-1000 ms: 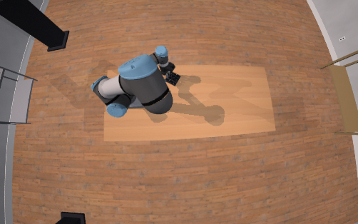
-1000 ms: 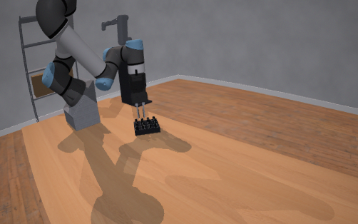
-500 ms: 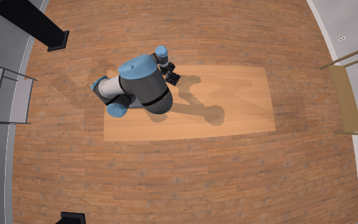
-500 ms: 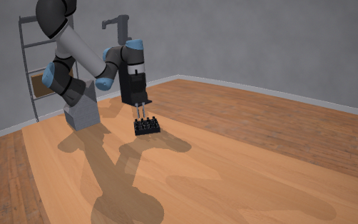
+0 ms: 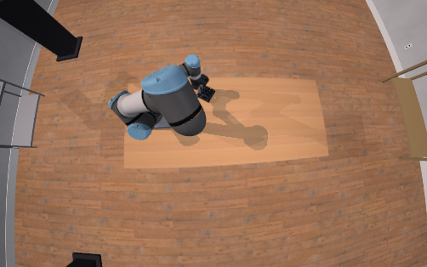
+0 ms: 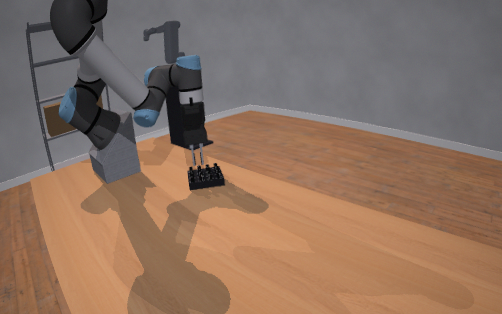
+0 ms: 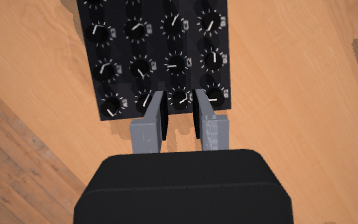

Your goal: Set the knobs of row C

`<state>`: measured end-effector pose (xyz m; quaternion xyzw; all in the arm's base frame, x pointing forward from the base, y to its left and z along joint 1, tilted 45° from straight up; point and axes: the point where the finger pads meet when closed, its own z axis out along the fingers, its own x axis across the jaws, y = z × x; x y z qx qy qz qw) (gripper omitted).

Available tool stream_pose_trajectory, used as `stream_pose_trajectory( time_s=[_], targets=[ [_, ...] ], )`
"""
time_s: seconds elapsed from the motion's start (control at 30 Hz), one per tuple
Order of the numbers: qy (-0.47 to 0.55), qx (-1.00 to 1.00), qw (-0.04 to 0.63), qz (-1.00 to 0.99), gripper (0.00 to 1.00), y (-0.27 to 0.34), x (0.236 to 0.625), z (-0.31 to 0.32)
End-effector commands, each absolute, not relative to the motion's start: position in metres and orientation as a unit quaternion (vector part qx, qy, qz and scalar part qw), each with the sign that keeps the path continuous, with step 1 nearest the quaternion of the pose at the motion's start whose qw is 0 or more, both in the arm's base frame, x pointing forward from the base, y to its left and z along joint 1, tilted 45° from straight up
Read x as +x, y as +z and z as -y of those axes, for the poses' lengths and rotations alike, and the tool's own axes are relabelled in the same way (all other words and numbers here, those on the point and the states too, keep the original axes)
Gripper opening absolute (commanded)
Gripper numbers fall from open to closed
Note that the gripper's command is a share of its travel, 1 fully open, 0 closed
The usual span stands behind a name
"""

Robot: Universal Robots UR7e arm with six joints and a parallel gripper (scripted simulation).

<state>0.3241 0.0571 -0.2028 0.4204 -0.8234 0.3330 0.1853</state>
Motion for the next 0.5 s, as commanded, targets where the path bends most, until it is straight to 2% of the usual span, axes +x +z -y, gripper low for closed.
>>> stream_pose_trajectory(
  time_s=[0.0, 0.47],
  targets=[
    [0.333, 0.421, 0.188, 0.823, 0.46, -0.2052, 0.3217, -0.0533],
    [0.333, 0.421, 0.188, 0.823, 0.46, -0.2117, 0.3213, -0.0467]
  ],
)
